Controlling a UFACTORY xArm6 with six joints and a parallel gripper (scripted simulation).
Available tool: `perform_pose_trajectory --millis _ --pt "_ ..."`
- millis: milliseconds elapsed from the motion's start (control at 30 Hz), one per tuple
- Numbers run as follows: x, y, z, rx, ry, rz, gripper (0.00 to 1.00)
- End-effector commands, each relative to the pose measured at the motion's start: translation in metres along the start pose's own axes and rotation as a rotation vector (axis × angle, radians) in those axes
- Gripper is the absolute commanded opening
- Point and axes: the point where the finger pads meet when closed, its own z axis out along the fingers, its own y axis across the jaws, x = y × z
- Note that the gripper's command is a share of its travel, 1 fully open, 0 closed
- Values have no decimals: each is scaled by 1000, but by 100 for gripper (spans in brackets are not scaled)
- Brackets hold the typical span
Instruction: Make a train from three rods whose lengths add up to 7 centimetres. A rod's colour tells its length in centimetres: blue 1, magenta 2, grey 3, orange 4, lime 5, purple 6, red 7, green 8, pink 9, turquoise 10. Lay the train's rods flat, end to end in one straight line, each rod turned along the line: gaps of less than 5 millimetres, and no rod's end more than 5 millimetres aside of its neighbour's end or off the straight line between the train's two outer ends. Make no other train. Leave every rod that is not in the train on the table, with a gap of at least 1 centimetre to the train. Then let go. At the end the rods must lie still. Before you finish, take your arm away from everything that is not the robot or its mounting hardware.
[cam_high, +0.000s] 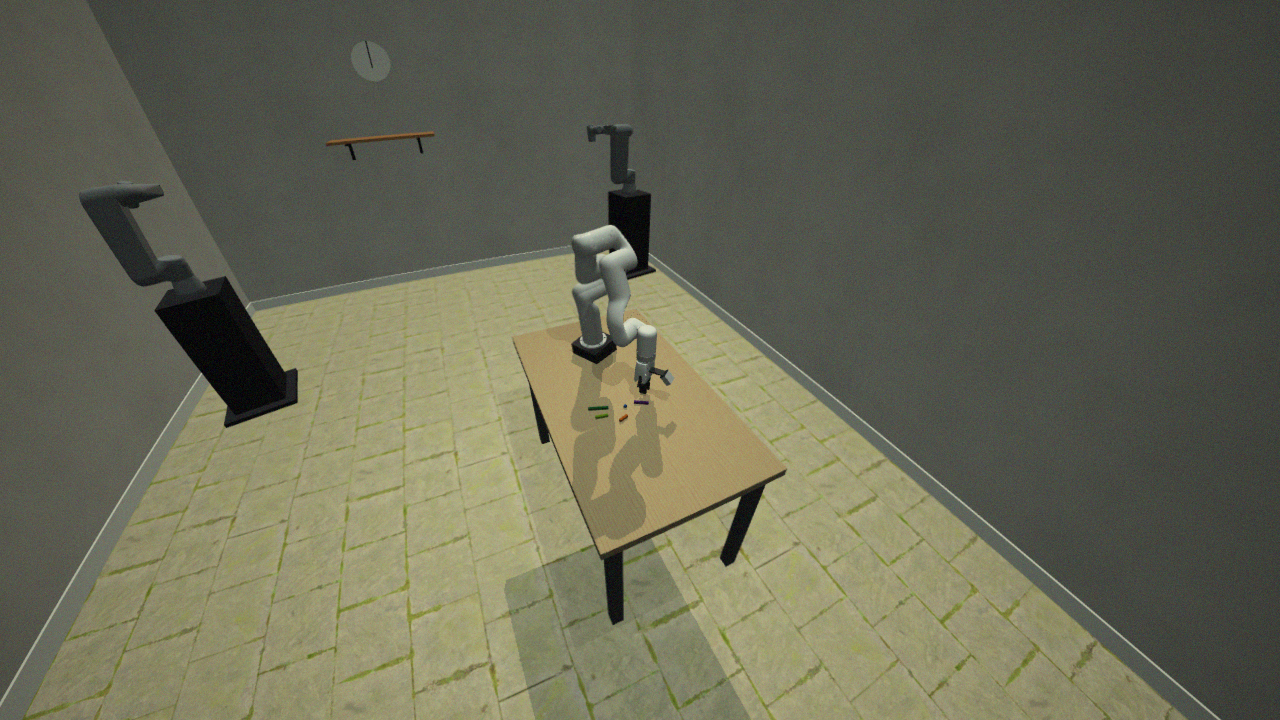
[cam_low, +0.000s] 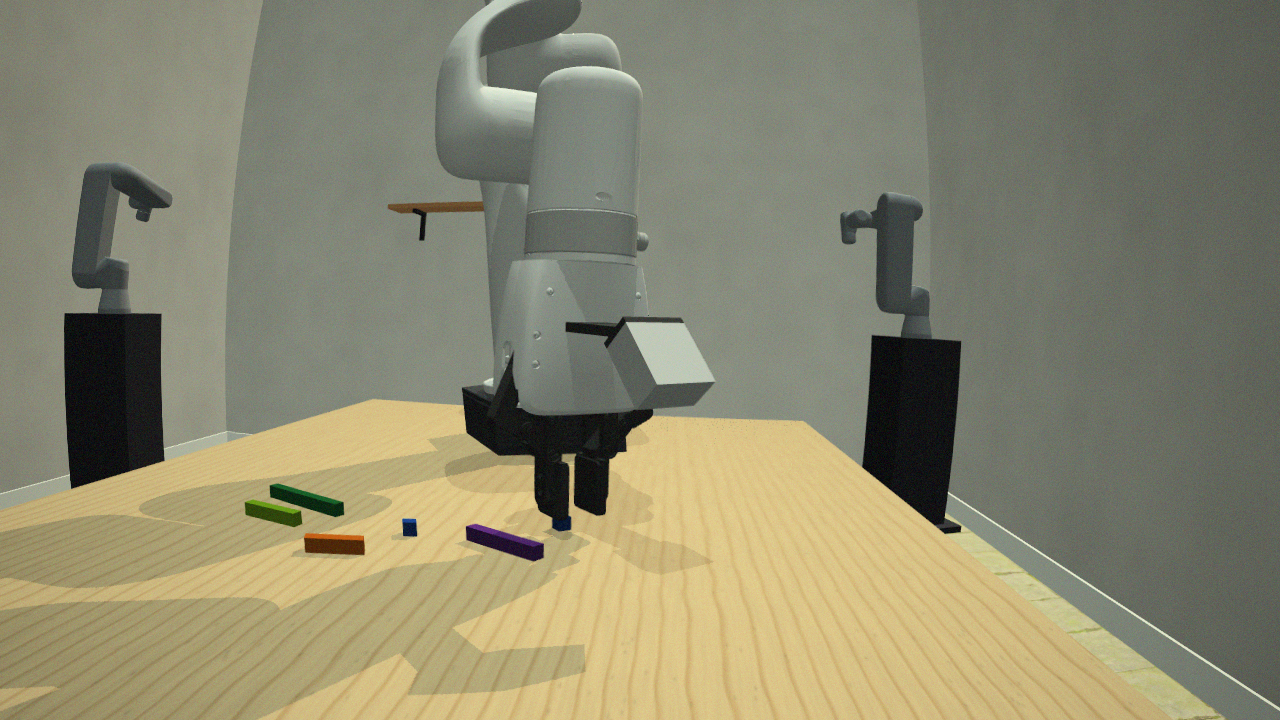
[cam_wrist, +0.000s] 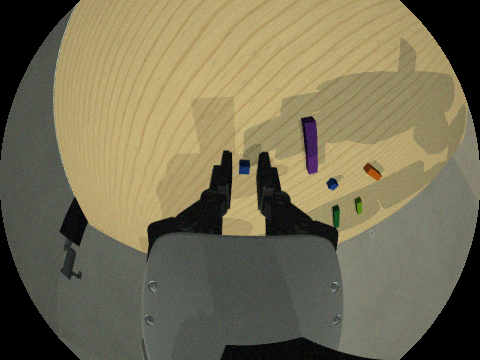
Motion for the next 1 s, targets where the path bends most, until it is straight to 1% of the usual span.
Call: perform_pose_trajectory --millis 0,400,967 --pt "1 1 -1 -1 3 0 24" --pt "1 1 0 -1 3 0 24" --pt "1 1 11 -1 3 0 24"
